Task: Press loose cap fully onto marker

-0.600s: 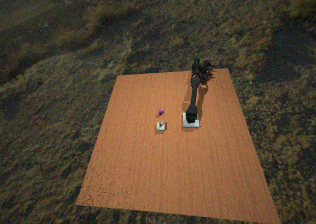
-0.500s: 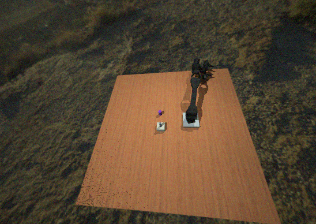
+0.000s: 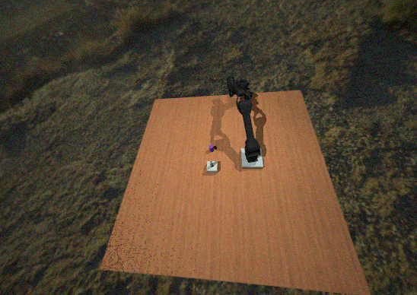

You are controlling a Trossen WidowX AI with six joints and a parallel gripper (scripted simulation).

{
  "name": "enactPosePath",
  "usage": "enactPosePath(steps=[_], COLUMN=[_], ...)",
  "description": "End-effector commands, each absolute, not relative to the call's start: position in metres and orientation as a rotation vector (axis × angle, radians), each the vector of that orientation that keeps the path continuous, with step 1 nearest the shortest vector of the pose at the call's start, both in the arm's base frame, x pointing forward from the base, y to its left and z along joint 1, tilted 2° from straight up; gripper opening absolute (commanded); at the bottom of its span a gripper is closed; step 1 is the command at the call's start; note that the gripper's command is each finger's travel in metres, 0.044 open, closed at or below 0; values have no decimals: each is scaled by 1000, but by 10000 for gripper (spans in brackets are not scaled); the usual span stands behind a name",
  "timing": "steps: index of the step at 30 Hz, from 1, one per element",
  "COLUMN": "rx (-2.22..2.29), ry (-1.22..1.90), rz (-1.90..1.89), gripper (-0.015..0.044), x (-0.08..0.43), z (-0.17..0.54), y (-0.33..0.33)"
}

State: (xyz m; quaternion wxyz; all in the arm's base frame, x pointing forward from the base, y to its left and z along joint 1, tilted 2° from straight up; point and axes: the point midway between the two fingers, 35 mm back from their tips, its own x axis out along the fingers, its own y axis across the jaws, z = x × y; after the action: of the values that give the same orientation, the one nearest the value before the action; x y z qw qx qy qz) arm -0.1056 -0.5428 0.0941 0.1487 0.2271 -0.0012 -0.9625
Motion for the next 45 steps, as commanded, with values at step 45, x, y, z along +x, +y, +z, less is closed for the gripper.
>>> enactPosePath(steps=[45], rx=[62], ry=[1568], rz=[-31], gripper=[247], x=[259], z=[100], y=[-133])
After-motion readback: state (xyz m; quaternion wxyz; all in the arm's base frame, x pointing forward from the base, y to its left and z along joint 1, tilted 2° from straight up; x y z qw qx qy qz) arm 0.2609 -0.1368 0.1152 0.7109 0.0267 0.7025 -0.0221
